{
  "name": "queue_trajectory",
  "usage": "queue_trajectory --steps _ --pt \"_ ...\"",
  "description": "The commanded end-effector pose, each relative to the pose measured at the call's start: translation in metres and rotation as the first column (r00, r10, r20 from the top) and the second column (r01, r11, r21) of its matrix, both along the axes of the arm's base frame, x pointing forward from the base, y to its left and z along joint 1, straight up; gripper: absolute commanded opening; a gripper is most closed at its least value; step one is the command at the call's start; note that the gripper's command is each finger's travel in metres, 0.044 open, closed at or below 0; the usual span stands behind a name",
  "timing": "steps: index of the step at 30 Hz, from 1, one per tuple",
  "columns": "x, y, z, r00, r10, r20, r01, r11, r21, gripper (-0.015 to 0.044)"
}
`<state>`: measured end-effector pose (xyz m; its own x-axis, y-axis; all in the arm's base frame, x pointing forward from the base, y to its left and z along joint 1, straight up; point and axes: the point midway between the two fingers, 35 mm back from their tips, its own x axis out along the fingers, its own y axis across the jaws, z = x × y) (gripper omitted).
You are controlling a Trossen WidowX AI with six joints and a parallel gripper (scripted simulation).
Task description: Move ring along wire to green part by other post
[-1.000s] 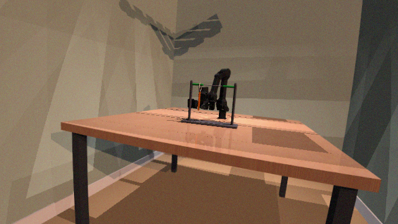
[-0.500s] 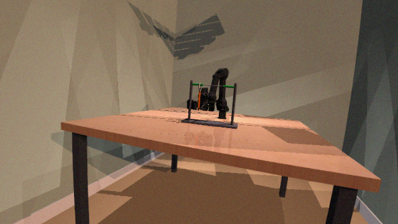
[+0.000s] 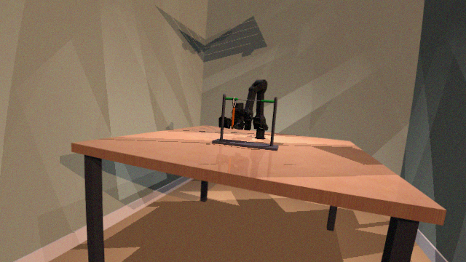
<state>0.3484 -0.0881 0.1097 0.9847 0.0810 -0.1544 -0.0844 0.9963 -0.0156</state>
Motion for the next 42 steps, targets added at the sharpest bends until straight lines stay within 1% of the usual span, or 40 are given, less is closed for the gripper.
queue_trajectory --steps 1,2,7,9,15,16,23,32,42 --pt "0.0 -0.001 0.0 1.0 -0.004 0.001 0.004 1.0 0.003 0.016" --pt "0.0 -0.001 0.0 1.0 -0.004 0.001 0.004 1.0 0.003 0.016" --pt "0.0 0.0 0.0 1.0 0.0 0.0 0.0 1.0 0.0 0.0029" --pt "0.0 0.0 0.0 1.0 0.0 0.0 0.0 1.0 0.0 0.0015" --pt "0.0 0.0 0.0 1.0 0.0 0.0 0.0 1.0 0.0 -0.0142" --pt "0.0 0.0 0.0 1.0 0.0 0.0 0.0 1.0 0.0 -0.015" --pt "0.0 0.0 0.002 1.0 0.0 0.0 0.0 1.0 -0.001 -0.015" --pt "0.0 -0.001 0.017 1.0 -0.002 0.001 0.002 1.0 -0.005 -0.015" --pt "0.0 -0.001 0.017 1.0 -0.002 0.001 0.002 1.0 -0.005 -0.015"
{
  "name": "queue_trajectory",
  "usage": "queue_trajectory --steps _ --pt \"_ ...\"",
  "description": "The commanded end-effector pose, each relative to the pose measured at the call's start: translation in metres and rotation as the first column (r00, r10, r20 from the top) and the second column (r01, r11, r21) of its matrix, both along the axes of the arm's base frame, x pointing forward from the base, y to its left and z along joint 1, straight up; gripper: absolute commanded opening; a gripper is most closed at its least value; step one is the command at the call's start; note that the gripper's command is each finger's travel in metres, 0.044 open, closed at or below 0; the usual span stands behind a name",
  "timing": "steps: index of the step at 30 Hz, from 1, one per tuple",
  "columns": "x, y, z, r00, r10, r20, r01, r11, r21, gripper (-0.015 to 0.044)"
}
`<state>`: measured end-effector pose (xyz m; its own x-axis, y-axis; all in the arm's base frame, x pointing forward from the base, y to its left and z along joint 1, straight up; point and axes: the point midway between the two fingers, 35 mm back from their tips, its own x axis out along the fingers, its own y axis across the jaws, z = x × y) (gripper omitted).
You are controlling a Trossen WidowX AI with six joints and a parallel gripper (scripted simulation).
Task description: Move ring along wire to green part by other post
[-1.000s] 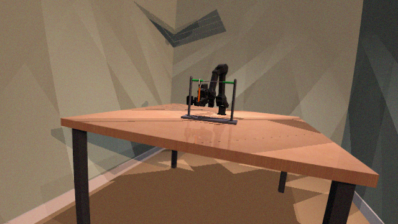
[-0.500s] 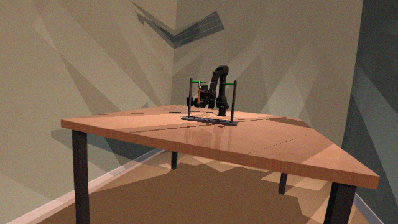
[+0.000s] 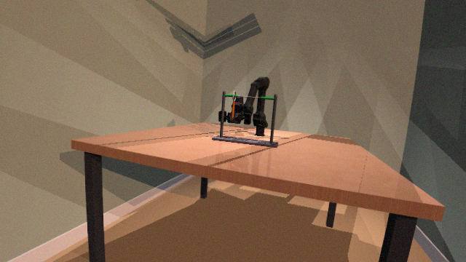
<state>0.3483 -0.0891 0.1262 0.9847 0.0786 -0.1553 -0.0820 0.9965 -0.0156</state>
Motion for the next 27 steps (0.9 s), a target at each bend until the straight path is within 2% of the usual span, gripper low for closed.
queue_trajectory --steps 1,27 --pt "0.0 0.0 0.001 1.0 0.0 0.002 0.0 1.0 -0.005 -0.015" --pt "-0.001 0.014 0.001 1.0 0.002 0.0 -0.002 1.0 0.0 -0.015"
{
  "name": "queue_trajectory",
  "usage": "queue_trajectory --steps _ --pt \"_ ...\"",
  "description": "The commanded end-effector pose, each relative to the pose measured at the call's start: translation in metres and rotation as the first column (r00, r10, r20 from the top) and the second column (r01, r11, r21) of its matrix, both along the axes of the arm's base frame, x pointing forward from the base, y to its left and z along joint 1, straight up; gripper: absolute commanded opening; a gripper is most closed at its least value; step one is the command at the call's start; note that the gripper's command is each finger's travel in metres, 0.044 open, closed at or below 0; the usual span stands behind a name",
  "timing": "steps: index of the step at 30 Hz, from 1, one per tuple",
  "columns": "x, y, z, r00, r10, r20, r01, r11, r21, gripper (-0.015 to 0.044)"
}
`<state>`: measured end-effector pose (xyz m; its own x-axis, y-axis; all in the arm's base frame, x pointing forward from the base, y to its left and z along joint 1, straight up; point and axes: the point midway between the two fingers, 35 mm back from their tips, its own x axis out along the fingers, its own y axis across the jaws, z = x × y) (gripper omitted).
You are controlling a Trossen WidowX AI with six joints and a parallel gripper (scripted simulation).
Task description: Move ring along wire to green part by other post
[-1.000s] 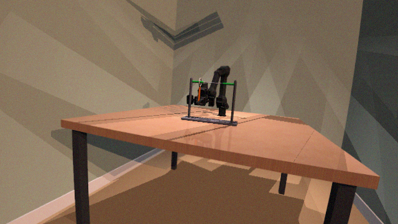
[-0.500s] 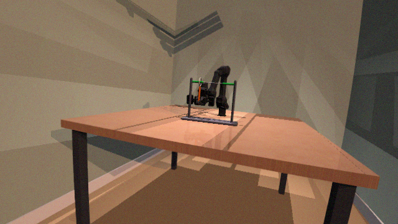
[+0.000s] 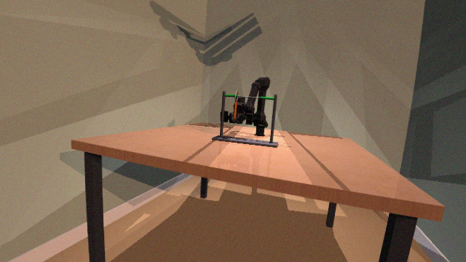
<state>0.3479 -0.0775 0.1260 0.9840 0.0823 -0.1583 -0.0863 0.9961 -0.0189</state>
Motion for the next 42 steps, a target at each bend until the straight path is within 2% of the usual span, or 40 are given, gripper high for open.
queue_trajectory --steps 1,42 --pt "0.0 0.004 0.001 1.0 -0.003 0.002 0.003 1.0 0.004 -0.015" --pt "-0.003 0.045 0.001 1.0 0.002 0.0 -0.002 1.0 0.01 -0.015"
